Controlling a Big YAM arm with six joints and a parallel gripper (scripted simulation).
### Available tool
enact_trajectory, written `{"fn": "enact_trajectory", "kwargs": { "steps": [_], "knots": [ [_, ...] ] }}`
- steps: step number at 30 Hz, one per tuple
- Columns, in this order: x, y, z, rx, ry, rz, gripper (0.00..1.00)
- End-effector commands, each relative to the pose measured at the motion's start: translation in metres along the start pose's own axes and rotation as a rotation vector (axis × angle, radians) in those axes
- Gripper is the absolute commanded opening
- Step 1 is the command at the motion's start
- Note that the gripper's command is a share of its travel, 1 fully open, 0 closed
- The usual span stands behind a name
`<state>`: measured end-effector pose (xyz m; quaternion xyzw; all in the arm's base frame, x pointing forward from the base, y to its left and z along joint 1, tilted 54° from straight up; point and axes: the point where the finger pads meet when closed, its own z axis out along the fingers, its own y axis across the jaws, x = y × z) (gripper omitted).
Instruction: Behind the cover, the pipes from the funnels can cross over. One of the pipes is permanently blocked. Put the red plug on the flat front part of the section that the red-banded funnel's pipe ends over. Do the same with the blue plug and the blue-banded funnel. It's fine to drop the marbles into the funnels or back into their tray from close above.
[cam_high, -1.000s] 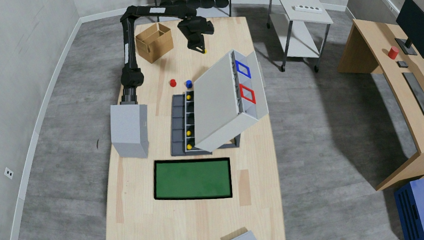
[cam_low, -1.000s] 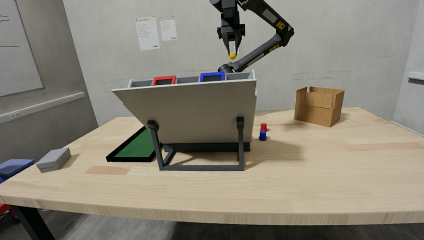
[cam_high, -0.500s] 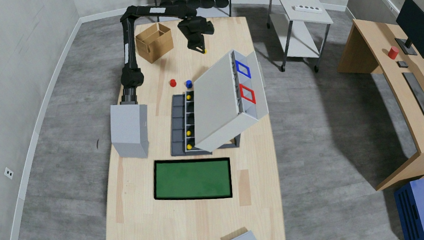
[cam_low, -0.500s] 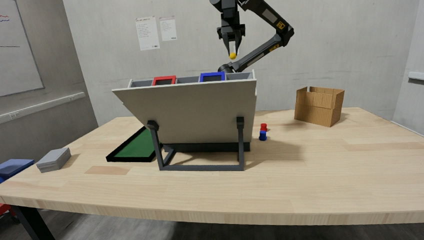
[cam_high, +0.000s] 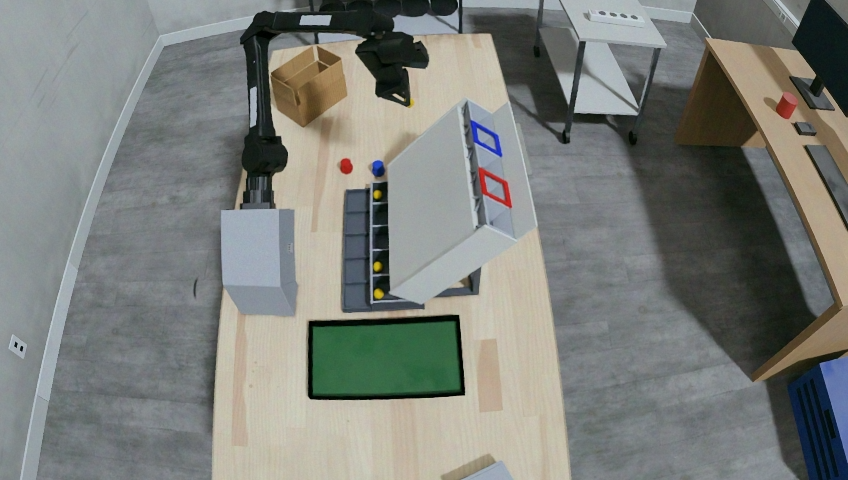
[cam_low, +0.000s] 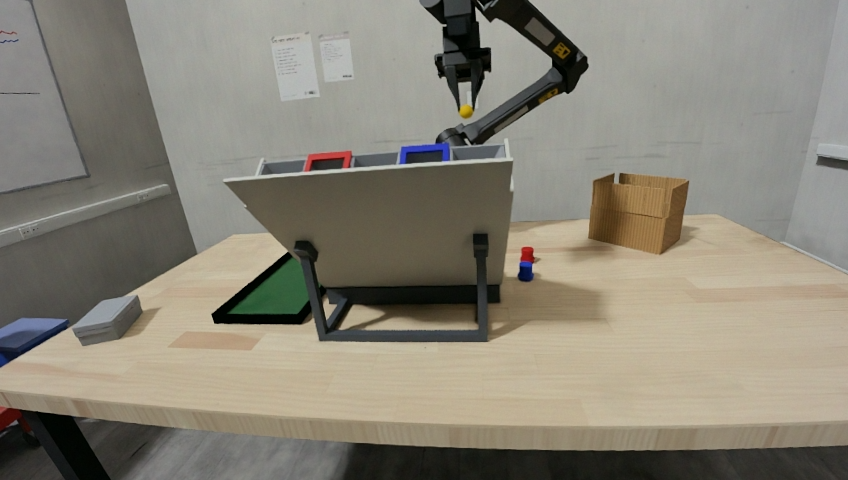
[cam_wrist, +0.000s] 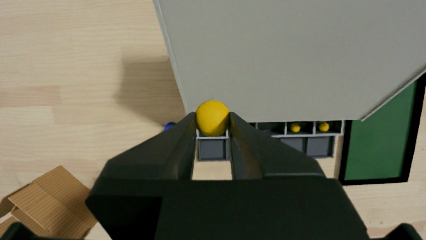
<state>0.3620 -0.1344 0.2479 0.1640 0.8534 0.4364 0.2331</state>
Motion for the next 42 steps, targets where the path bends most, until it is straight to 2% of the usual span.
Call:
{"fn": "enact_trajectory", "kwargs": {
  "steps": [1, 13, 28, 42],
  "knots": [
    [-0.019, 0.015, -0.010, 0.013, -0.025, -0.053, 0.00],
    [-0.018, 0.014, -0.010, 0.013, -0.025, -0.054, 0.00],
    [-0.145, 0.018, 0.047, 0.012, -0.023, -0.047, 0.00],
    [-0.167, 0.021, 0.054, 0.007, -0.009, -0.058, 0.00]
  ]
}}
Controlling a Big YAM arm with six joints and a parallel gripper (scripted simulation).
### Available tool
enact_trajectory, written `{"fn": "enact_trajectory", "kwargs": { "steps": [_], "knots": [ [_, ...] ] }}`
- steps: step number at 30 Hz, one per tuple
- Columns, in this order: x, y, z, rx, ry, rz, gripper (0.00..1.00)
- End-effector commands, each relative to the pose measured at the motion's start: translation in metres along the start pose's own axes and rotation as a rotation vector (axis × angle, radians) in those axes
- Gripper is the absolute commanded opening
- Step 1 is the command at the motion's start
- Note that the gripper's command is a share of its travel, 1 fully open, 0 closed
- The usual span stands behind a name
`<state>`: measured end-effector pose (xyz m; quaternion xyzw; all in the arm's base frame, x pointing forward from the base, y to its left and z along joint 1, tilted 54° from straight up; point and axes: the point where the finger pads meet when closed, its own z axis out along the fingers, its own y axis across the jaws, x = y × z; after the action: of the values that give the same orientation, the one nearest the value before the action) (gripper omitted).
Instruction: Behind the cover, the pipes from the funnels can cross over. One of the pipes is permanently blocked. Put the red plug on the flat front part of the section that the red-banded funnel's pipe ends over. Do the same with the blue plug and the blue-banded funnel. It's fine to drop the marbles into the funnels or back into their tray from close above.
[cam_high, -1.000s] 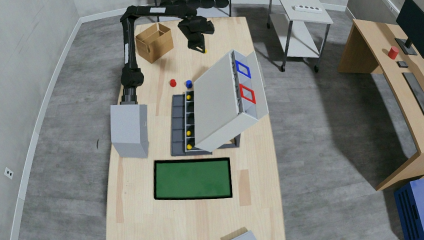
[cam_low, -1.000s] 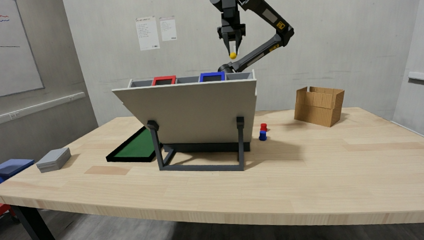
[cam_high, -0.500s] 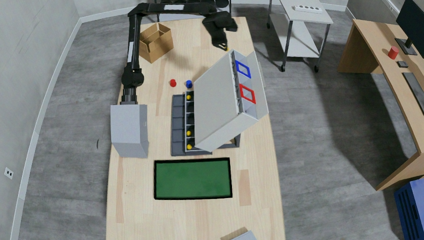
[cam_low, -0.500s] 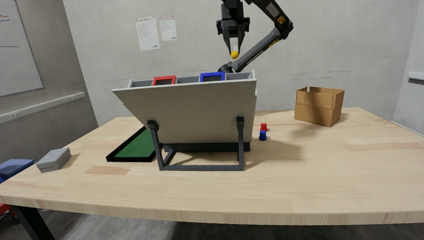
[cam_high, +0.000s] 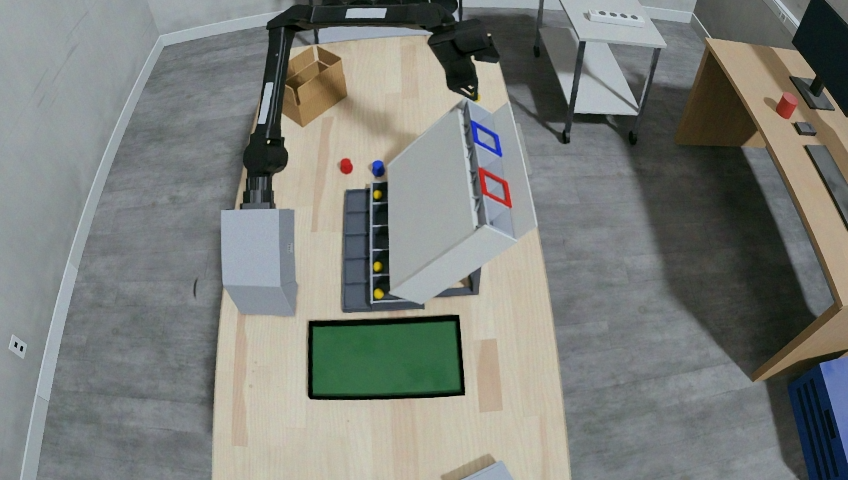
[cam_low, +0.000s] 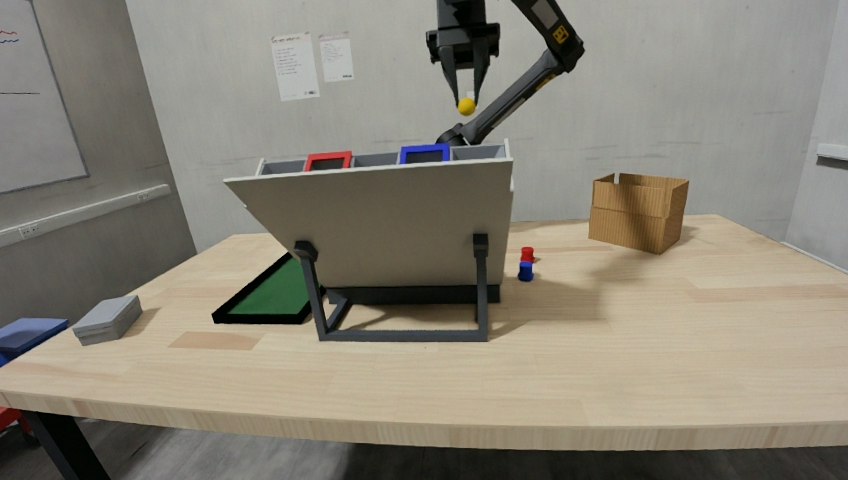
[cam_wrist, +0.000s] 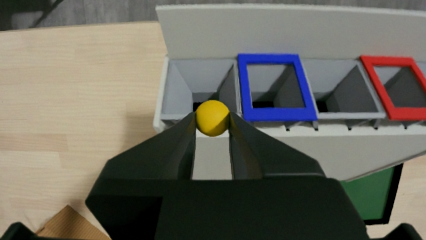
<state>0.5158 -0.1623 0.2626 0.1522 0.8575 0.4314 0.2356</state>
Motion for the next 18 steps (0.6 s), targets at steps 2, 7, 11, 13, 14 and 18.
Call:
{"fn": "enact_trajectory", "kwargs": {
  "steps": [2, 7, 11, 13, 14, 18],
  "knots": [
    [-0.0253, 0.0127, -0.0018, 0.001, -0.013, -0.034, 0.00],
    [-0.0271, 0.0128, -0.0012, 0.000, -0.014, -0.033, 0.00],
    [-0.0270, 0.0126, -0.0010, 0.001, -0.016, -0.030, 0.00],
    [-0.0269, 0.0125, -0.0010, 0.002, -0.018, -0.028, 0.00],
    [-0.0269, 0.0125, -0.0009, 0.002, -0.018, -0.028, 0.00],
    [-0.0268, 0.0122, -0.0008, 0.003, -0.021, -0.024, 0.00]
  ]
}}
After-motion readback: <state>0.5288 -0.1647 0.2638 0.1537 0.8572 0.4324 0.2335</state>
